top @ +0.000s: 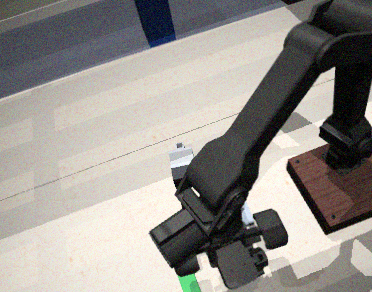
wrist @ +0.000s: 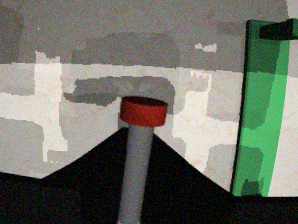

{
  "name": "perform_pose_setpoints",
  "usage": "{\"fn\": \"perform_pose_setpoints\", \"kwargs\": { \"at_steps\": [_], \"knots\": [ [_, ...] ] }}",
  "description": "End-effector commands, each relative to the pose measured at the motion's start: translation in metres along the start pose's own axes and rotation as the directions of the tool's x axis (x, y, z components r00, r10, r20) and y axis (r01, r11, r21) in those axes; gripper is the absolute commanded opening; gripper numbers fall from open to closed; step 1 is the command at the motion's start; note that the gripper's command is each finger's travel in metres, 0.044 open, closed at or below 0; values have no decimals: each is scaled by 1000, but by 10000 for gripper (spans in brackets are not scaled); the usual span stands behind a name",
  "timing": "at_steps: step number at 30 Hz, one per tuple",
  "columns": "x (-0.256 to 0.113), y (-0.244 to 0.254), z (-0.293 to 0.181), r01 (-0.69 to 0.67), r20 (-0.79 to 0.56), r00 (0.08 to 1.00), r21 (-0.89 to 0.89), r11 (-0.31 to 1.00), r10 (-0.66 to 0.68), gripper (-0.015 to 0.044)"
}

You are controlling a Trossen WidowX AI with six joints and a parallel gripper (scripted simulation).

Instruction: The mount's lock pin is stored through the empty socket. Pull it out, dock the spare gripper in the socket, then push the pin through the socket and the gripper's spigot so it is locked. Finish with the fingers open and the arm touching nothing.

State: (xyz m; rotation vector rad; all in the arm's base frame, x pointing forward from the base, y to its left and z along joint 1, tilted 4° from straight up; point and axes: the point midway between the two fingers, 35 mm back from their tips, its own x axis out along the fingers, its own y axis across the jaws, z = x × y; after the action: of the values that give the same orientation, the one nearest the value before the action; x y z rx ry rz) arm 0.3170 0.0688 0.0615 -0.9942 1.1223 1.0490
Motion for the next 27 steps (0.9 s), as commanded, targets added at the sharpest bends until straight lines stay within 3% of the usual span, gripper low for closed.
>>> {"fn": "perform_pose_setpoints", "kwargs": {
  "at_steps": [1, 27],
  "knots": [
    [0, 0, 4, 1, -1, 1000, 2, 1000, -1, 0],
    [2, -1, 26, -12, -4, 1000, 5, 1000, 12, 0]
  ]
}}
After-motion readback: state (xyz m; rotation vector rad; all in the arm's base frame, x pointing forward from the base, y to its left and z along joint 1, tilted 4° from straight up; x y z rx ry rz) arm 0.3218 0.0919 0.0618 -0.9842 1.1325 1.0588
